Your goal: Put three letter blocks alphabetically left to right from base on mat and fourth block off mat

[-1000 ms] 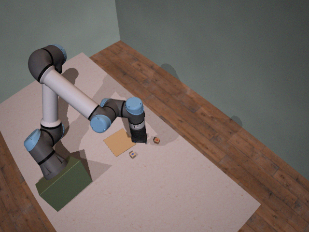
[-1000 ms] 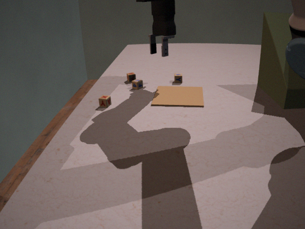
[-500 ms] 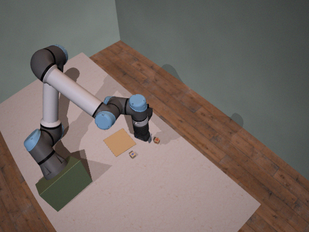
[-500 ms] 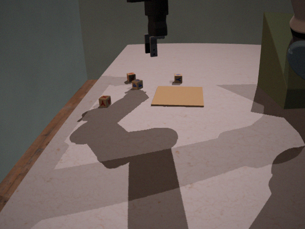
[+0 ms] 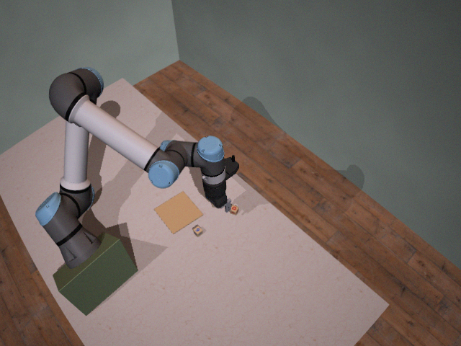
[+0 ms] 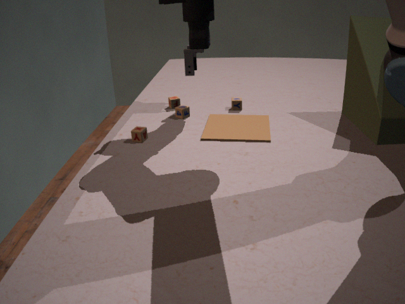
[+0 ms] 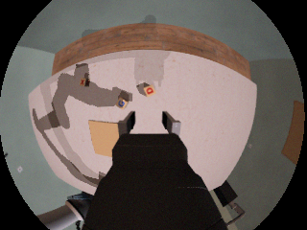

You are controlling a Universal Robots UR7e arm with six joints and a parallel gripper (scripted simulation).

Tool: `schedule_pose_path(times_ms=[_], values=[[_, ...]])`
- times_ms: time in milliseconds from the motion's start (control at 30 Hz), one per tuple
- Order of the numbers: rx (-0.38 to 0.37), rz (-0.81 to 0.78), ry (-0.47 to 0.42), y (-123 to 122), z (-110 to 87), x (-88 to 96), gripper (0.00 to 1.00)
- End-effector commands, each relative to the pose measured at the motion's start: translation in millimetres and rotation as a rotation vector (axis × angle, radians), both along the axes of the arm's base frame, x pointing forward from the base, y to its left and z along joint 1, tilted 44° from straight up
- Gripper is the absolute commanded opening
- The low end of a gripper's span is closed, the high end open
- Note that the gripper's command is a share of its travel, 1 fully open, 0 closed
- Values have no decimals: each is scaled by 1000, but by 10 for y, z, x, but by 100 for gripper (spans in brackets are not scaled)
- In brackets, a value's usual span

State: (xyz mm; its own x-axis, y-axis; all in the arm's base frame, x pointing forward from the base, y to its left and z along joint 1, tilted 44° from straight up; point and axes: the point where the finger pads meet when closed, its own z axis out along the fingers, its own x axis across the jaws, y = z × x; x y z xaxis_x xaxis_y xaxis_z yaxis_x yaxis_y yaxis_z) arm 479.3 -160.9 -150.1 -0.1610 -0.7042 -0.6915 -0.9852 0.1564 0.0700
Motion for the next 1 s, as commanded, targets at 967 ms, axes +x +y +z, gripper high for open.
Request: schedule_pose_path(times_ms=[967], values=[[53, -615, 592, -70, -89, 379, 100]])
